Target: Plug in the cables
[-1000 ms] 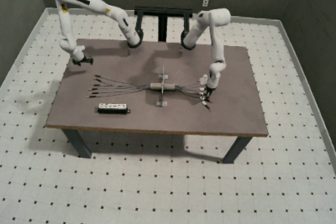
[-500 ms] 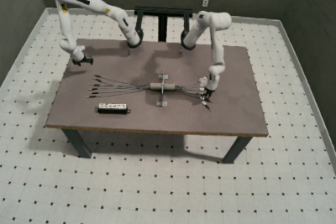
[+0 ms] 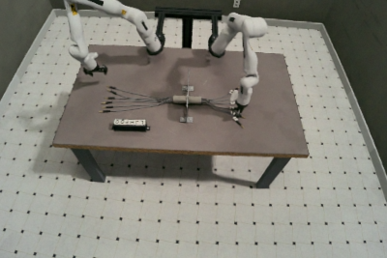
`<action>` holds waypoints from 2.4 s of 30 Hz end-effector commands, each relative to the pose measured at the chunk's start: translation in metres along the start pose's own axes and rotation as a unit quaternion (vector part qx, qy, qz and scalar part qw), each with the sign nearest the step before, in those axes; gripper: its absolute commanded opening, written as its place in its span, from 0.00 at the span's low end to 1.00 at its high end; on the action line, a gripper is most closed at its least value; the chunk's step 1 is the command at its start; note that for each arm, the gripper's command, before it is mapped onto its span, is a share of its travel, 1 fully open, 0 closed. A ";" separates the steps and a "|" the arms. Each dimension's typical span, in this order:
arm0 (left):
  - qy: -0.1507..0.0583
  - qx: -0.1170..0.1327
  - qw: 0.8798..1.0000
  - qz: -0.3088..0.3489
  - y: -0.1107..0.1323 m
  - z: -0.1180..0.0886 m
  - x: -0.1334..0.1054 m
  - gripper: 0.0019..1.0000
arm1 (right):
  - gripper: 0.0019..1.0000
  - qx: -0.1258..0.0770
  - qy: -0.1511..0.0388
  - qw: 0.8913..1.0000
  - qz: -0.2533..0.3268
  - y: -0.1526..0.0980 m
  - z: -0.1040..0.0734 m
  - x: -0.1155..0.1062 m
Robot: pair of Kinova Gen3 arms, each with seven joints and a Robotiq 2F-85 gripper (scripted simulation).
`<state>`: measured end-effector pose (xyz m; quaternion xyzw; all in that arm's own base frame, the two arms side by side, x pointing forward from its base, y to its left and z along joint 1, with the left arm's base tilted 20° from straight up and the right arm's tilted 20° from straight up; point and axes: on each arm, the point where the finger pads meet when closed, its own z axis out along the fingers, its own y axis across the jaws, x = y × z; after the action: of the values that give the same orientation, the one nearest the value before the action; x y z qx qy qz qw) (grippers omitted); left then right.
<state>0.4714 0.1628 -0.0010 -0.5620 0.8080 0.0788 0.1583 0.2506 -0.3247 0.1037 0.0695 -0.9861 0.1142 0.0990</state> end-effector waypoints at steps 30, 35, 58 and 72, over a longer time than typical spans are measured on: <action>0.000 0.001 1.000 0.000 -0.001 0.000 0.000 0.13 | 1.00 0.001 0.000 1.000 0.000 0.000 -0.001 0.000; 0.000 0.001 1.000 0.000 -0.001 0.000 0.000 0.13 | 1.00 0.001 0.000 1.000 0.000 0.000 -0.001 0.000; 0.000 0.001 1.000 0.000 0.014 0.000 -0.038 0.13 | 1.00 0.001 0.000 1.000 0.000 0.000 -0.001 0.000; 0.000 0.001 1.000 0.000 0.021 0.000 -0.056 0.13 | 1.00 0.001 0.000 1.000 0.000 0.000 -0.001 0.000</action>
<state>0.4696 0.2195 0.0169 -0.5618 0.8082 0.0784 0.1583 0.2506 -0.3247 0.1037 0.0695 -0.9861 0.1142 0.0990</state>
